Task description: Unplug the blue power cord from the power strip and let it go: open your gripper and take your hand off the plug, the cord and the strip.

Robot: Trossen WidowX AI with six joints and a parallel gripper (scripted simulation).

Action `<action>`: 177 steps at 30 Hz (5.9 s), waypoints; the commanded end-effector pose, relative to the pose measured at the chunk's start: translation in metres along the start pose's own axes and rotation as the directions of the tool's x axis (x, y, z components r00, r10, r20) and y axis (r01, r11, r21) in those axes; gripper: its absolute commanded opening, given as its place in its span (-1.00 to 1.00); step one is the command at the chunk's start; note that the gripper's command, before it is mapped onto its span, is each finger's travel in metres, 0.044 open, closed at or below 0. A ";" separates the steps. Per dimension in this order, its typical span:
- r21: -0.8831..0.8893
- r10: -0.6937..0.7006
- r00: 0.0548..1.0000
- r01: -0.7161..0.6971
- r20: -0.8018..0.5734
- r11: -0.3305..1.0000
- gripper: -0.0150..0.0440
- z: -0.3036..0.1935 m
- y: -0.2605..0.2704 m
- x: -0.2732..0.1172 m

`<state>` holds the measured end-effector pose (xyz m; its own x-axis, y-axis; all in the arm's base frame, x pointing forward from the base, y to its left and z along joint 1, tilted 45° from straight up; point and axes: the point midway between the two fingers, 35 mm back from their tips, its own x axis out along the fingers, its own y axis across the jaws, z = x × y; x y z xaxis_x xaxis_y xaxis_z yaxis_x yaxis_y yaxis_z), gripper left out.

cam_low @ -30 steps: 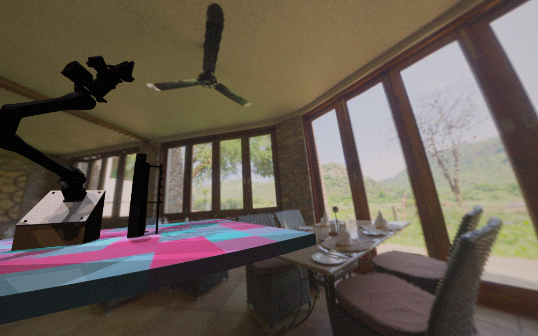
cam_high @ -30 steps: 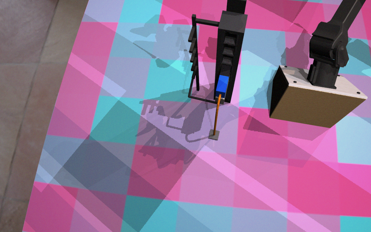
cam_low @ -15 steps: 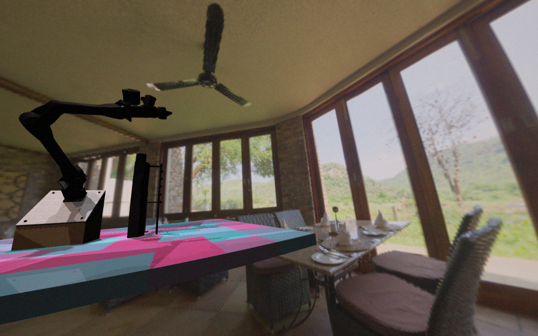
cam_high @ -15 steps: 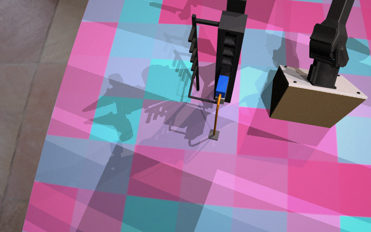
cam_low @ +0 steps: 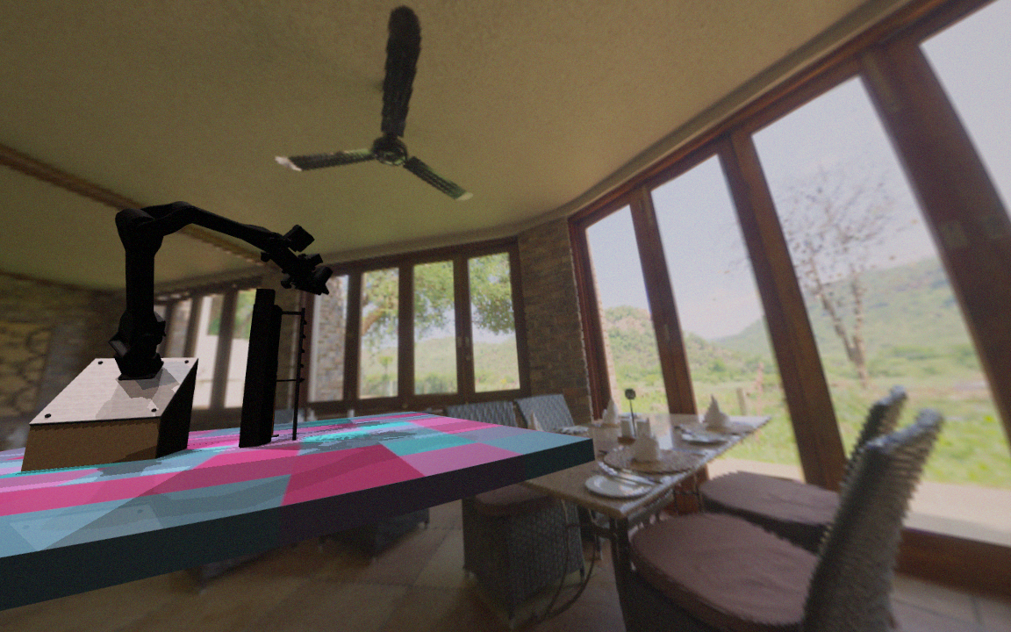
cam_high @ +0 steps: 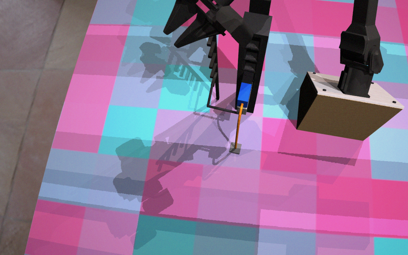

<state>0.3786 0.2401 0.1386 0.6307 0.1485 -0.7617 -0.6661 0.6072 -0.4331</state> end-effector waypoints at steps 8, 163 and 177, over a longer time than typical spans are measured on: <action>-0.308 0.013 0.751 -0.286 -0.660 0.907 0.05 -0.147 0.054 0.054; -0.356 -0.101 0.427 -0.575 -0.899 0.736 0.05 -0.221 0.065 0.045; -0.356 -0.101 0.426 -0.576 -0.899 0.736 0.05 -0.228 0.051 0.028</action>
<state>0.2748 0.1040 -0.0175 -0.0166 -0.6935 -0.7202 -0.9944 0.0866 -0.0605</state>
